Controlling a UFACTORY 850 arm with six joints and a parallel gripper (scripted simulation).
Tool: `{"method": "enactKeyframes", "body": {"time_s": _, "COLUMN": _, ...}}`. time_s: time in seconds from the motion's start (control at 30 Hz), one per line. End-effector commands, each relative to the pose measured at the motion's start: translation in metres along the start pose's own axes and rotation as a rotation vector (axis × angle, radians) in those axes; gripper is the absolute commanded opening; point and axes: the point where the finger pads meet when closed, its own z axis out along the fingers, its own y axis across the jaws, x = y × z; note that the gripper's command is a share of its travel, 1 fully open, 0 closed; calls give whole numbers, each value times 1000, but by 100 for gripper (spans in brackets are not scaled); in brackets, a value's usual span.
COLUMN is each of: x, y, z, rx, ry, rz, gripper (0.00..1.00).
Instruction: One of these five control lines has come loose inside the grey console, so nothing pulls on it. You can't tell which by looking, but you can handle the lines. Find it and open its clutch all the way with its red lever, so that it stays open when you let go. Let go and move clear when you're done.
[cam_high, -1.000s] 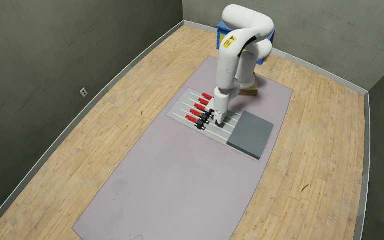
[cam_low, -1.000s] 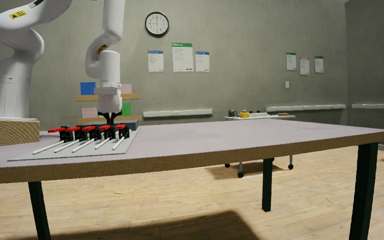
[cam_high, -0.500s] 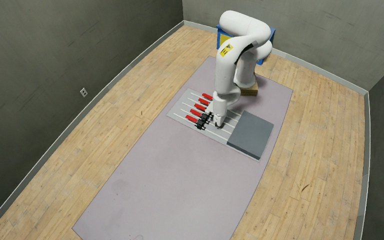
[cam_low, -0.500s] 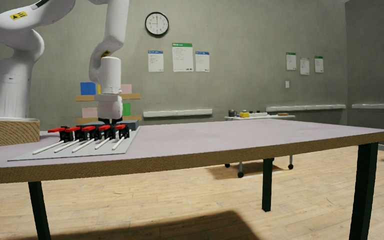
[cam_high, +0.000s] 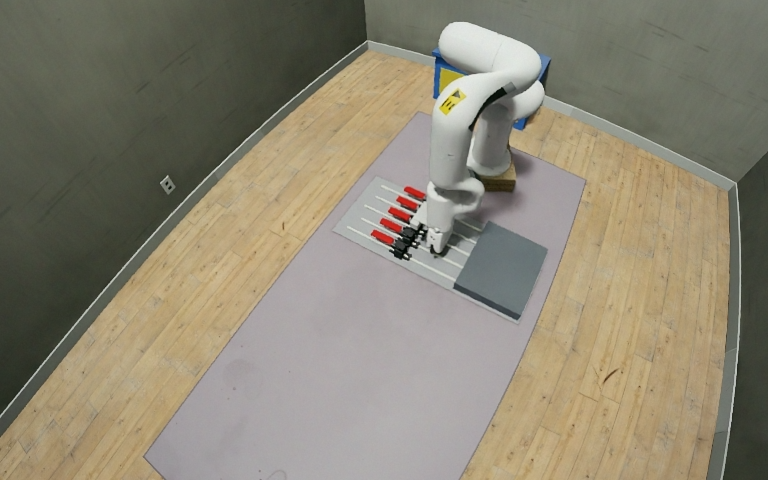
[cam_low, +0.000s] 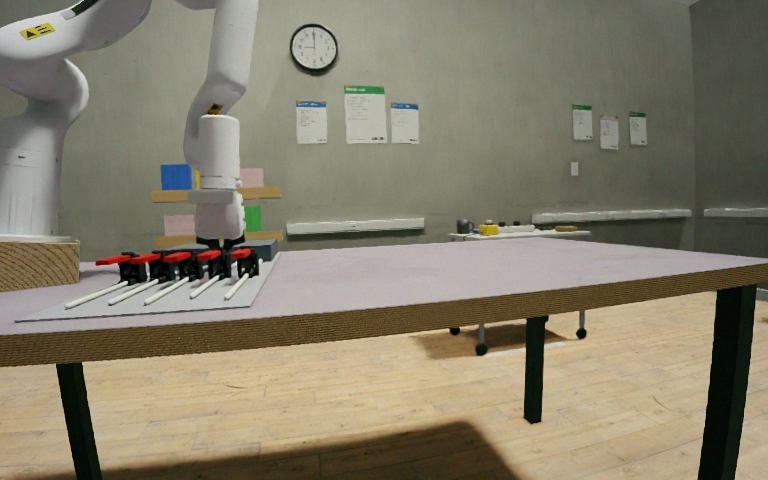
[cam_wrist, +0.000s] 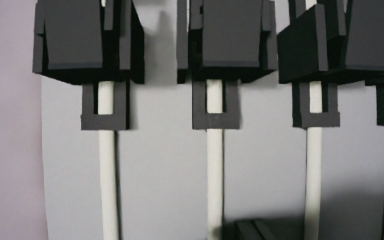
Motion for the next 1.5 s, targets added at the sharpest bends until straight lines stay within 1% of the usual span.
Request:
{"method": "enactKeyframes", "body": {"time_s": 0.0, "x": 0, "y": -3, "z": 0, "rx": 38, "ry": 23, "rz": -2, "gripper": 0}}
{"method": "enactKeyframes", "body": {"time_s": 0.73, "x": 0, "y": -23, "z": -1, "rx": 38, "ry": 23, "rz": -2, "gripper": 0}}
{"method": "enactKeyframes", "body": {"time_s": 1.47, "x": 0, "y": -35, "z": -1, "rx": 38, "ry": 23, "rz": -2, "gripper": 0}}
